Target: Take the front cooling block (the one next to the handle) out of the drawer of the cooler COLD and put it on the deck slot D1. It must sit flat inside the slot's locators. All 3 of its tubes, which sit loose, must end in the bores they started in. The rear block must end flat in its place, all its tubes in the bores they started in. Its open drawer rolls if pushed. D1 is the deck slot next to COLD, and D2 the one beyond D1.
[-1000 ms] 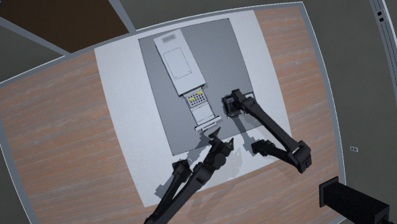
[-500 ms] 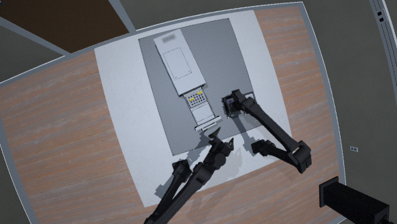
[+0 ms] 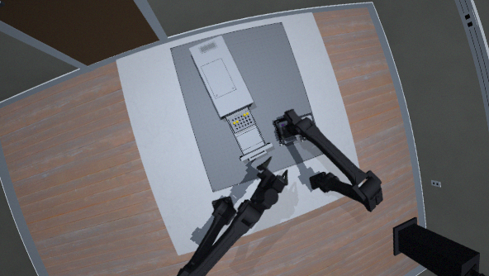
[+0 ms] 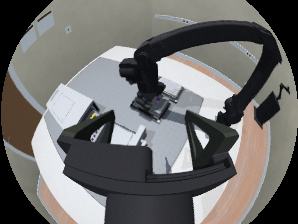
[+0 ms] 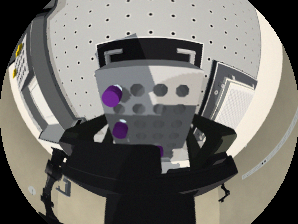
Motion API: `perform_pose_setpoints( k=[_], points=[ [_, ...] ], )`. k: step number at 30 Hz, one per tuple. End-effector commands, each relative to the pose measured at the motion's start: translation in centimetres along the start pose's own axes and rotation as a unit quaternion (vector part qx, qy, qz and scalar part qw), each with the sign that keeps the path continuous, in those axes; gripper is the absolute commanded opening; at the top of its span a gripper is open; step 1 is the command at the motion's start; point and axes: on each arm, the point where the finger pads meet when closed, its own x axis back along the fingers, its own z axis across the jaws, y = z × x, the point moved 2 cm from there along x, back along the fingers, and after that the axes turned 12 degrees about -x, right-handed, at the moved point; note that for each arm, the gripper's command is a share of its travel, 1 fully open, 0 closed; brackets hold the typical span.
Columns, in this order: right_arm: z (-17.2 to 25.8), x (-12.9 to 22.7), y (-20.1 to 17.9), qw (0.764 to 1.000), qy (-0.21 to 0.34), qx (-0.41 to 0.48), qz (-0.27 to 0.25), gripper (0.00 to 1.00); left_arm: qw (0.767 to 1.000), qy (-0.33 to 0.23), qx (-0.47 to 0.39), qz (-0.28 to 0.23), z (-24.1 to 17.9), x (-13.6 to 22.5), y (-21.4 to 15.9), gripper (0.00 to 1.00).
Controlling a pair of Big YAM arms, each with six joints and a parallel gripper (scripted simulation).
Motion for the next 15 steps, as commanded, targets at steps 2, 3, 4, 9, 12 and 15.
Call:
perform_pose_setpoints(
  k=[2, 3, 4, 9, 12, 15],
  points=[
    [1.61, 4.33, 3.24, 0.997, 0.039, 0.003, -0.071, 0.84, 1.000, 0.004, 0.007, -0.023, 0.38, 0.55, 2.02, 1.00],
    [1.83, 4.20, 3.37, 0.996, 0.040, 0.005, -0.081, 0.84, 1.000, 0.004, 0.007, -0.023, 0.38, 0.55, 2.02, 1.00],
    [1.88, 4.13, 3.40, 0.996, 0.040, 0.006, -0.085, 0.84, 1.000, 0.004, 0.007, -0.023, 0.38, 0.55, 2.02, 1.00],
    [1.92, 4.13, 3.37, 0.996, 0.041, 0.006, -0.084, 0.84, 1.000, 0.004, 0.007, -0.023, 0.38, 0.55, 2.02, 1.00],
    [1.92, 4.13, 3.37, 0.996, 0.041, 0.006, -0.084, 0.84, 1.000, 0.004, 0.007, -0.023, 0.38, 0.55, 2.02, 1.00],
    [1.92, 4.13, 3.37, 0.996, 0.041, 0.006, -0.084, 0.84, 1.000, 0.004, 0.007, -0.023, 0.38, 0.55, 2.02, 1.00]
  ],
)
